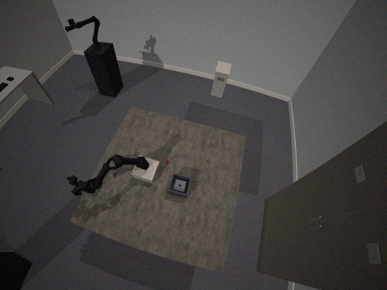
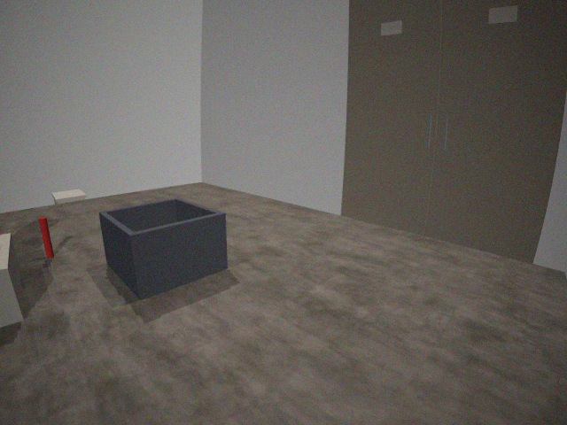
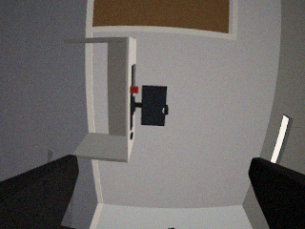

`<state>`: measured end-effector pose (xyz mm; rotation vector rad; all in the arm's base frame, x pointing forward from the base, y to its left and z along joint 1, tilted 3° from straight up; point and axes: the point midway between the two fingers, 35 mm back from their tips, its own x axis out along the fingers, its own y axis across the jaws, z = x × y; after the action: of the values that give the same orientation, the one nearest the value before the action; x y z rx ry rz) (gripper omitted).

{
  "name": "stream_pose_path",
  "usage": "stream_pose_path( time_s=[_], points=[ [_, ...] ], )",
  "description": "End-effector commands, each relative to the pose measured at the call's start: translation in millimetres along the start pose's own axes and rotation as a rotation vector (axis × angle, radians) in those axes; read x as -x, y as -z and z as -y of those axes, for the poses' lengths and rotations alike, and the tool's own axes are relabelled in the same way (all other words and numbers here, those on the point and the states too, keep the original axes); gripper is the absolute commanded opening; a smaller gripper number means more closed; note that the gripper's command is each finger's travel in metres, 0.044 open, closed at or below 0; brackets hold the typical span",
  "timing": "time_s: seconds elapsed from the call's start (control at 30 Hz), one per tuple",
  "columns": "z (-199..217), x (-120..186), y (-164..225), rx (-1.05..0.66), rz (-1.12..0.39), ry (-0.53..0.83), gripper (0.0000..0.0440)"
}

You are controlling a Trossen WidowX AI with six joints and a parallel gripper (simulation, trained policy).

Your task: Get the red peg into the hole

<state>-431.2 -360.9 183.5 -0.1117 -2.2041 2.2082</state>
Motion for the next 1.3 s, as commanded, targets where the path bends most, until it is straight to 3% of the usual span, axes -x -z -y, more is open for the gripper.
stream_pose_path(
  time_s=[0.0,0.33,0.63,0.93,1.27],
  points=[
    [12.8,36.9,-35.9,-0.045,0.108,-0.013,0.0440],
    [30.6,174.2,-119.0,-0.108,0.436,-0.111,0.0440],
    [37.6,314.1,-150.9,-0.140,0.715,-0.246,0.0440],
    [37.0,454.2,-139.7,-0.160,0.963,-0.433,0.0440],
    [35.4,596.2,-78.3,-0.157,1.187,-0.697,0.0440]
  ],
)
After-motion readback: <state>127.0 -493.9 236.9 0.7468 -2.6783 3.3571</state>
